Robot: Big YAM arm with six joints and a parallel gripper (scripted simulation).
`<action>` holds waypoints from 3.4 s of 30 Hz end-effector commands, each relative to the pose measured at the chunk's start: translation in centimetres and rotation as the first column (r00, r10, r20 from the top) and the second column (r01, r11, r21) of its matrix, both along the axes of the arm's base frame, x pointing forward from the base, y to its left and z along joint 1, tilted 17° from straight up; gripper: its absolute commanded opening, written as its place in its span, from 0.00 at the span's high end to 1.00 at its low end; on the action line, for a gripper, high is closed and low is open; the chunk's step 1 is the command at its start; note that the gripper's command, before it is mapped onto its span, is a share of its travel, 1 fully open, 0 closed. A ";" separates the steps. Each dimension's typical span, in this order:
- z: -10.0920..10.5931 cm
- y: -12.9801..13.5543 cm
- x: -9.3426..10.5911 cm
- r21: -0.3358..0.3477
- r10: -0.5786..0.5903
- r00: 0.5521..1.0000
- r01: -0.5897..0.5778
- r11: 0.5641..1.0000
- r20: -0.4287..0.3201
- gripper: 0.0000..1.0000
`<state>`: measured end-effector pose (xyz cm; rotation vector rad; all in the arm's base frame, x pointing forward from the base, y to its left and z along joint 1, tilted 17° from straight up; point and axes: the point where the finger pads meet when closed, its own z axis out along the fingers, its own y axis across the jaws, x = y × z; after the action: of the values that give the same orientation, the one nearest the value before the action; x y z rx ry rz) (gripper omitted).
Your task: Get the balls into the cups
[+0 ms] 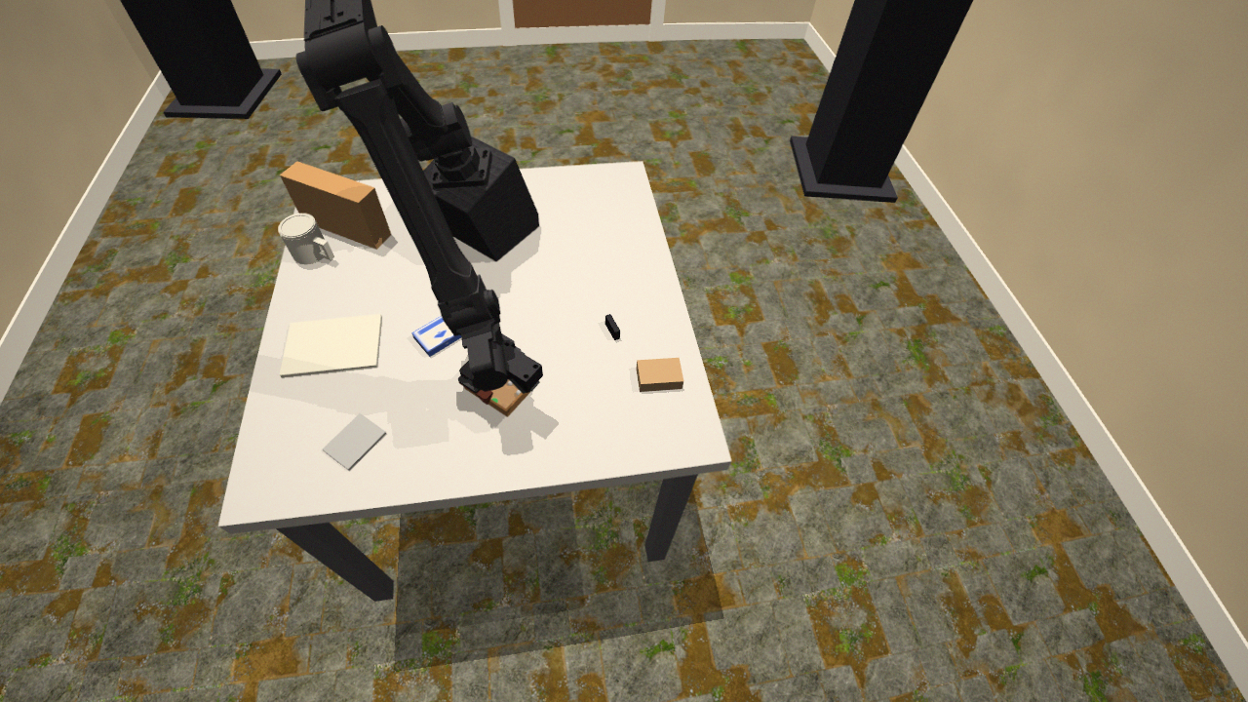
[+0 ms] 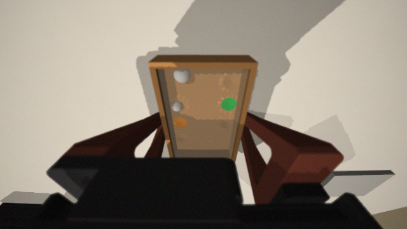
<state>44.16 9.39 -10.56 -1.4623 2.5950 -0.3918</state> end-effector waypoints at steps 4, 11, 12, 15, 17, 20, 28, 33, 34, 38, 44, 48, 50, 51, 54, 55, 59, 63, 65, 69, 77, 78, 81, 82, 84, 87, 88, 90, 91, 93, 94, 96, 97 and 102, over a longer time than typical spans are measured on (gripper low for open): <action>1.2 0.1 0.8 0.010 -0.004 1.000 0.004 1.000 0.021 0.30; 2.4 1.1 0.3 0.013 0.006 1.000 -0.007 1.000 0.026 0.30; 2.5 1.1 0.3 0.012 0.006 1.000 -0.006 1.000 0.026 0.30; 3.1 1.1 0.1 0.012 0.005 1.000 -0.006 1.000 0.027 0.30; 3.4 1.2 0.0 0.012 0.005 1.000 -0.005 1.000 0.026 0.30; 3.0 1.2 0.0 0.007 0.010 1.000 -0.010 1.000 0.015 0.30; 5.3 1.5 -0.5 0.012 0.005 1.000 -0.005 1.000 0.028 0.30; 6.3 1.7 -0.6 0.013 0.005 1.000 -0.005 1.000 0.030 0.30; 6.4 1.7 -0.8 0.012 0.005 1.000 -0.005 1.000 0.029 0.30; 6.0 1.6 -1.2 0.006 0.006 1.000 -0.007 1.000 0.010 0.30; 7.9 2.1 -0.5 0.016 0.007 0.999 -0.007 1.000 0.040 0.30; 7.4 2.0 -0.8 0.009 0.008 1.000 -0.008 1.000 0.021 0.30; 7.3 2.0 -1.0 0.008 0.009 1.000 -0.009 1.000 0.017 0.30; 7.6 2.0 -0.9 0.010 0.008 1.000 -0.009 1.000 0.023 0.30; 7.9 2.2 -0.5 0.016 0.009 0.999 -0.009 1.000 0.039 0.30; 8.0 2.2 -0.5 0.016 0.009 0.999 -0.009 1.000 0.040 0.30; 8.1 2.2 -0.6 0.016 0.009 0.999 -0.010 1.000 0.039 0.30; 8.1 2.2 -0.6 0.016 0.009 0.999 -0.010 1.000 0.039 0.30; 8.1 2.2 -0.6 0.016 0.009 0.999 -0.010 1.000 0.039 0.30; 8.1 2.2 -0.6 0.016 0.009 0.999 -0.010 1.000 0.039 0.30; 8.1 2.2 -0.6 0.016 0.009 0.999 -0.010 1.000 0.039 0.30; 7.3 2.2 -0.3 -0.013 -0.003 1.000 0.003 1.000 0.008 0.30; 7.3 2.3 -0.3 -0.026 -0.008 1.000 0.008 1.000 -0.001 0.30; 8.1 2.4 -0.1 -0.018 -0.008 1.000 0.008 1.000 0.015 0.30; 8.1 2.0 -1.2 -0.021 -0.008 1.000 0.008 1.000 0.007 0.30; 7.6 1.9 -1.1 -0.023 -0.009 1.000 0.009 1.000 0.001 0.30; 7.4 1.7 -0.8 -0.025 -0.008 1.000 0.008 1.000 0.000 0.30; 8.0 0.9 -0.7 0.004 -0.005 0.999 0.005 1.000 0.031 0.30; 8.0 0.9 -0.7 0.017 0.000 0.999 0.000 1.000 0.040 0.30; 8.0 0.9 -0.7 0.017 -0.001 0.999 0.000 1.000 0.040 0.30; 7.6 1.0 -0.2 0.014 -0.001 0.999 0.000 1.000 0.037 0.30; 7.6 1.3 0.5 0.015 -0.001 0.999 0.000 1.000 0.041 0.30; 7.7 1.2 0.0 0.014 -0.001 0.999 0.000 1.000 0.038 0.30; 7.7 1.3 -0.4 0.012 0.001 1.000 -0.001 1.000 0.031 0.30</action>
<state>42.50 10.44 -3.93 -1.4599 2.5957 -0.3932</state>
